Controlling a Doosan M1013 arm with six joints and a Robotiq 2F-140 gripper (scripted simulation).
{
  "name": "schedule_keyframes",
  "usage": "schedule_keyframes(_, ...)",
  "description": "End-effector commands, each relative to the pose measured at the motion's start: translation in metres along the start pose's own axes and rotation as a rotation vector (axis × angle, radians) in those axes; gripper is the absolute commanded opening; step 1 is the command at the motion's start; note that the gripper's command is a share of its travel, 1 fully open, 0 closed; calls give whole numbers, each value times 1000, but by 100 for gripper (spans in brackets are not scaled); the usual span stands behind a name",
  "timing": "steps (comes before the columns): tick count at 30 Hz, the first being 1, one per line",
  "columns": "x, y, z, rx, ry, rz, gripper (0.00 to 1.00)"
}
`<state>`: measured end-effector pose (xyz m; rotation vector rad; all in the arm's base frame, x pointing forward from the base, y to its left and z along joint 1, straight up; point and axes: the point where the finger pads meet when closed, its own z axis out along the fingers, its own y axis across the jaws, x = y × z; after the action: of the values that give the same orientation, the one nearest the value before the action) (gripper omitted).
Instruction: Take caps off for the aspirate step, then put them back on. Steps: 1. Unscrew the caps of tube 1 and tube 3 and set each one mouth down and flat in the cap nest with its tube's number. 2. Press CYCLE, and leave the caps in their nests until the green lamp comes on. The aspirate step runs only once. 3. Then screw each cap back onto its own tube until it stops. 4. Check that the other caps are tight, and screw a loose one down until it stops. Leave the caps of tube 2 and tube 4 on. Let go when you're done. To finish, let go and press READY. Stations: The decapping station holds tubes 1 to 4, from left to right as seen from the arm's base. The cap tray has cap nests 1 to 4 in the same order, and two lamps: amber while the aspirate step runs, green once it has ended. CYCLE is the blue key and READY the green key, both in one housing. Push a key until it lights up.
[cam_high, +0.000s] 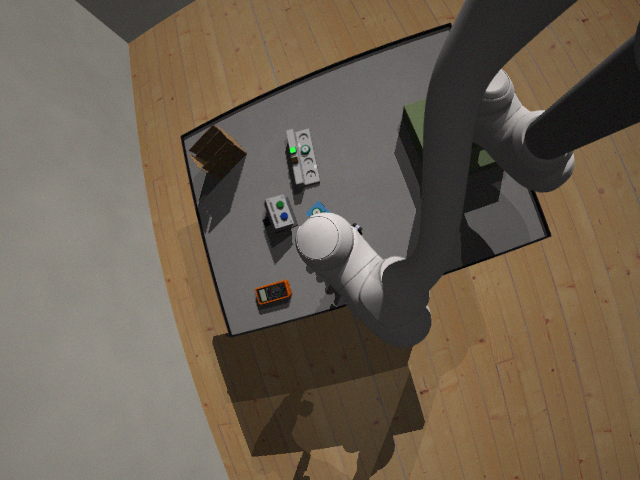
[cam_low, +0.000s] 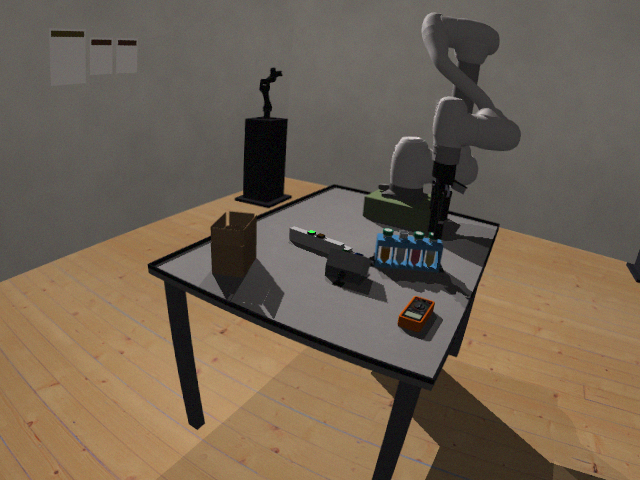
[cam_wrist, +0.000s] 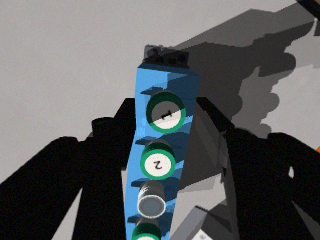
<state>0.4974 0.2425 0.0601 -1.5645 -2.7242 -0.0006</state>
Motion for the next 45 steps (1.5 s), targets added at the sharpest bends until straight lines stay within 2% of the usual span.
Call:
schedule_keyframes(1,0,0,1,-1,0,-109,41)
schedule_keyframes(7,0,0,3,-1,0,-251,41)
schedule_keyframes(17,0,0,7,-1,0,-251,41)
schedule_keyframes(18,0,0,7,-1,0,-251,30)
schedule_keyframes(32,0,0,7,-1,0,-251,30)
schedule_keyframes(36,0,0,7,-1,0,-118,30)
schedule_keyframes(38,0,0,7,-1,0,-118,30)
schedule_keyframes(45,0,0,7,-1,0,116,30)
